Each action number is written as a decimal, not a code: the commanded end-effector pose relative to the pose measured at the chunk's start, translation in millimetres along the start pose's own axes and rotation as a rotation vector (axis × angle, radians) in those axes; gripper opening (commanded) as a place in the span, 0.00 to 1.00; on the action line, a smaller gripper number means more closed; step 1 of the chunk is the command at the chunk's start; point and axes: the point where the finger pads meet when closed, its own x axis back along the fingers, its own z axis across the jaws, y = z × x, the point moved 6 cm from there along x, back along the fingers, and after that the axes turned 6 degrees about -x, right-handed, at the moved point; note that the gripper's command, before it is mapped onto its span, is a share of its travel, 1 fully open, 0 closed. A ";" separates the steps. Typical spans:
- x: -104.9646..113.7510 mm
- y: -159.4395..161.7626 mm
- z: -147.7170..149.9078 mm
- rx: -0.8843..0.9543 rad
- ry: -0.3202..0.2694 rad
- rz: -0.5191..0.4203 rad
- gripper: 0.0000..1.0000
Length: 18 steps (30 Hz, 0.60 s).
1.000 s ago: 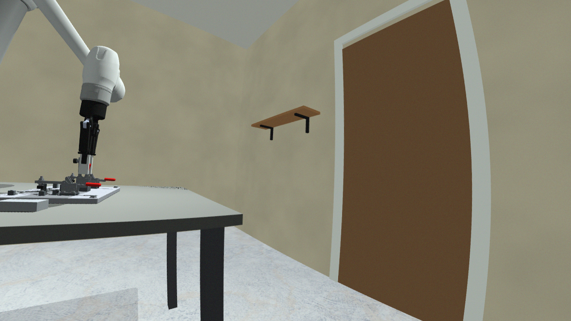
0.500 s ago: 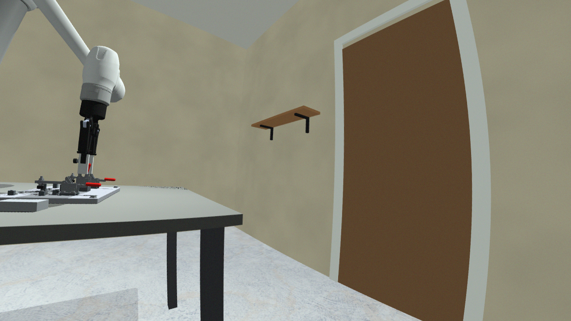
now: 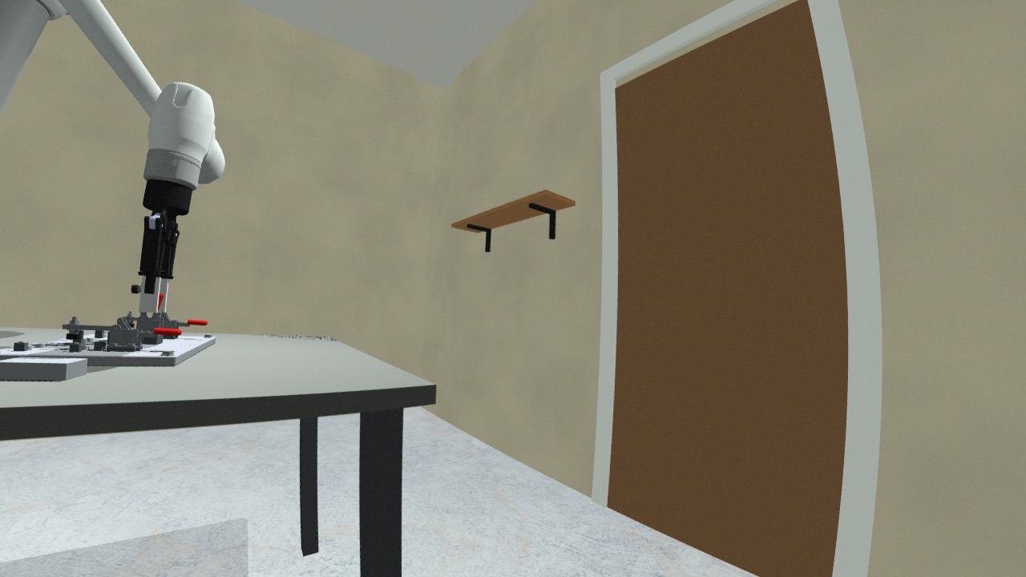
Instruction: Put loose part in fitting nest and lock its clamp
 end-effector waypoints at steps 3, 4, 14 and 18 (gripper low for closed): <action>5.9 0.0 0.0 0.000 0.000 0.000 0.35; 5.9 0.0 0.0 0.000 0.000 0.000 0.35; 38.4 0.0 0.0 0.000 0.000 0.000 0.35; 52.1 0.0 0.0 0.000 0.000 0.000 0.35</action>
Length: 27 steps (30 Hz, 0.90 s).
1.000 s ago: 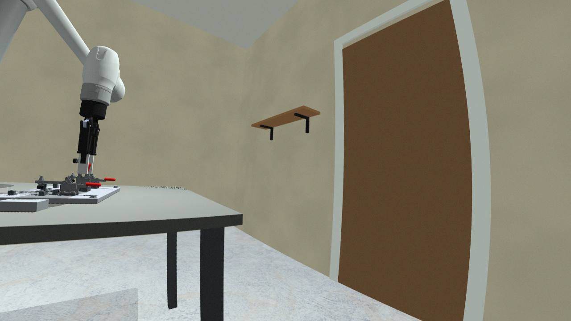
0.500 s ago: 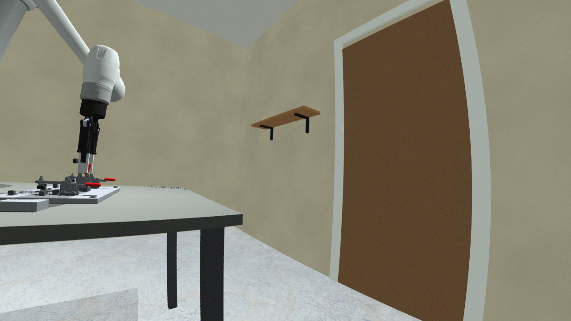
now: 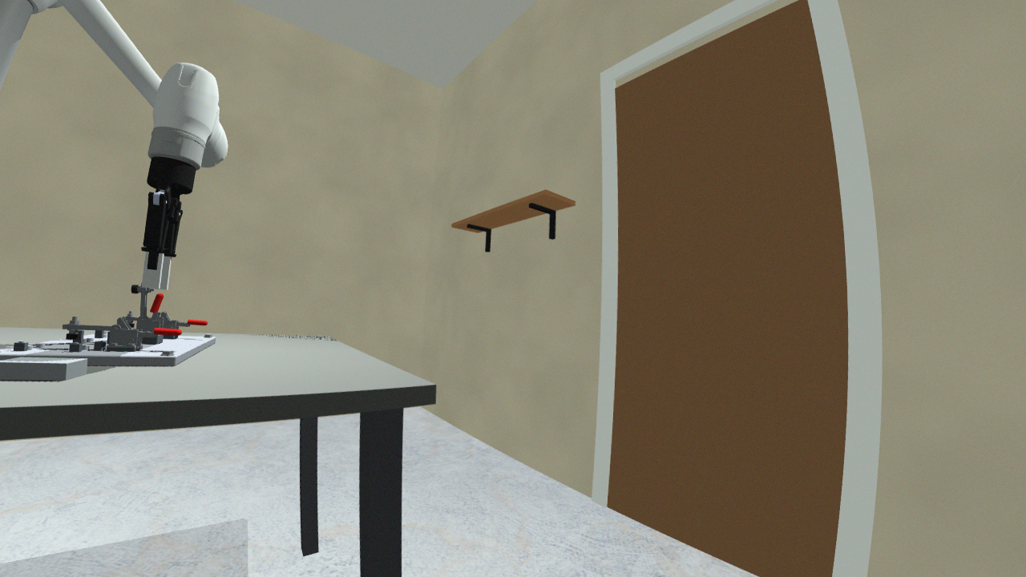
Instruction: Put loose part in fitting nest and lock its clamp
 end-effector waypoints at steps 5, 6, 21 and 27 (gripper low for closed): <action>13.4 0.0 0.0 0.000 0.000 0.000 0.35; 14.3 0.0 0.0 0.000 0.000 0.000 0.35; 15.1 0.0 0.0 0.000 0.000 0.000 0.35; 16.8 0.0 0.0 0.000 0.000 0.000 0.62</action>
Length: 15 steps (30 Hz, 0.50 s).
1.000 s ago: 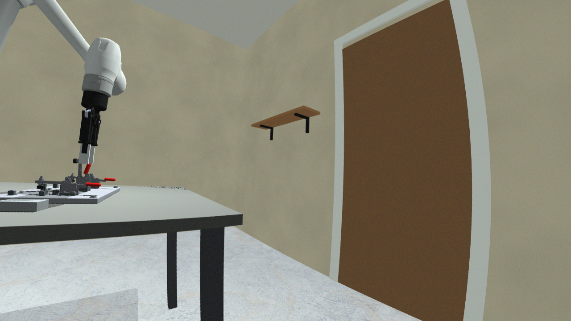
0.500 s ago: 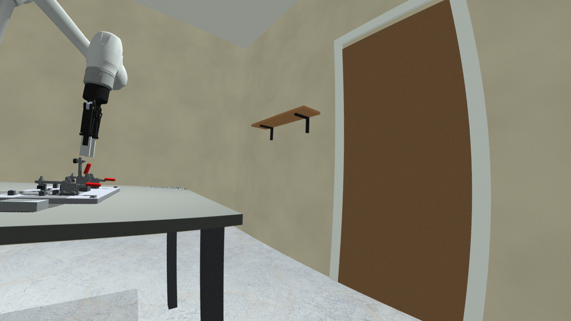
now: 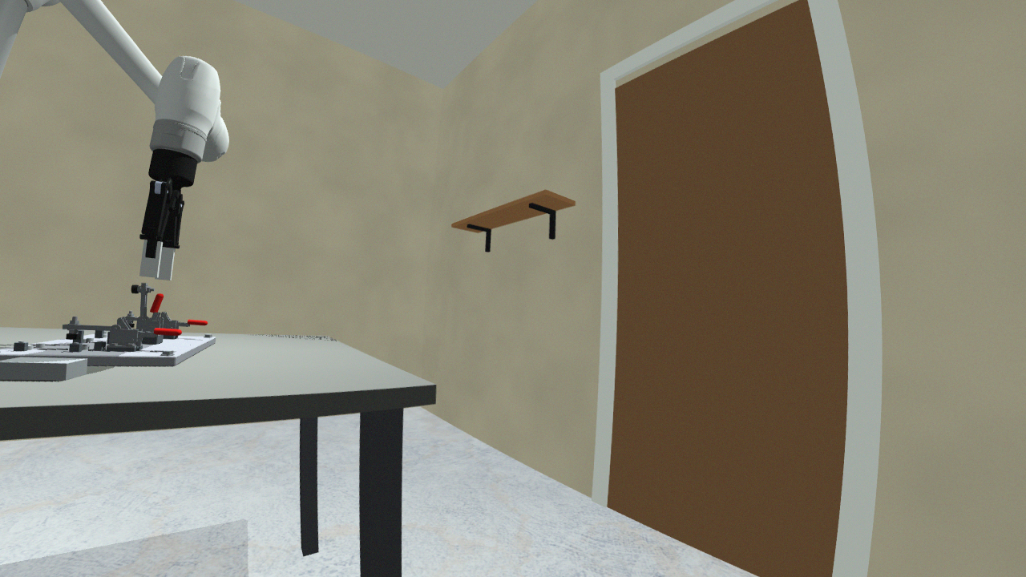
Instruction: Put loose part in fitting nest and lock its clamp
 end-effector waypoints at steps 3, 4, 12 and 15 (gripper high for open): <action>6.7 0.0 0.0 0.000 0.000 0.000 0.62; 9.5 0.0 0.0 0.000 0.000 0.000 0.62; 31.5 0.0 0.0 0.000 0.000 0.000 0.62; 41.3 0.0 0.0 0.000 0.000 0.000 0.62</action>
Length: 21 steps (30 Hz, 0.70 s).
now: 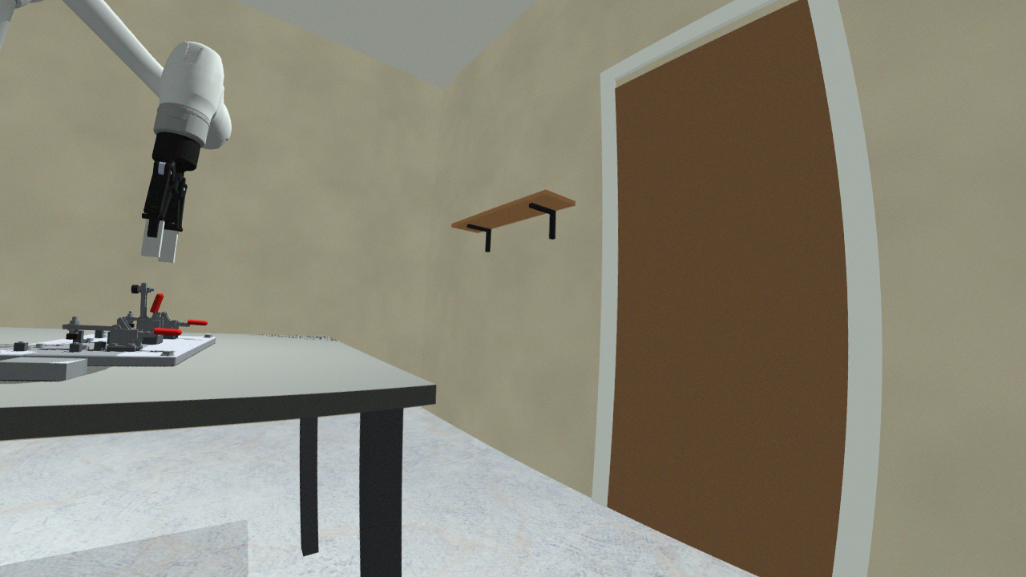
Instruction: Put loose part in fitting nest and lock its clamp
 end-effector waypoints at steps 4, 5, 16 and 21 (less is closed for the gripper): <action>13.5 0.0 0.0 0.000 0.000 0.000 0.62; 14.1 0.0 0.0 0.000 0.000 0.000 0.62; 14.3 0.1 3.4 0.000 0.000 0.000 0.62; 14.3 0.4 14.7 0.000 0.000 0.000 0.62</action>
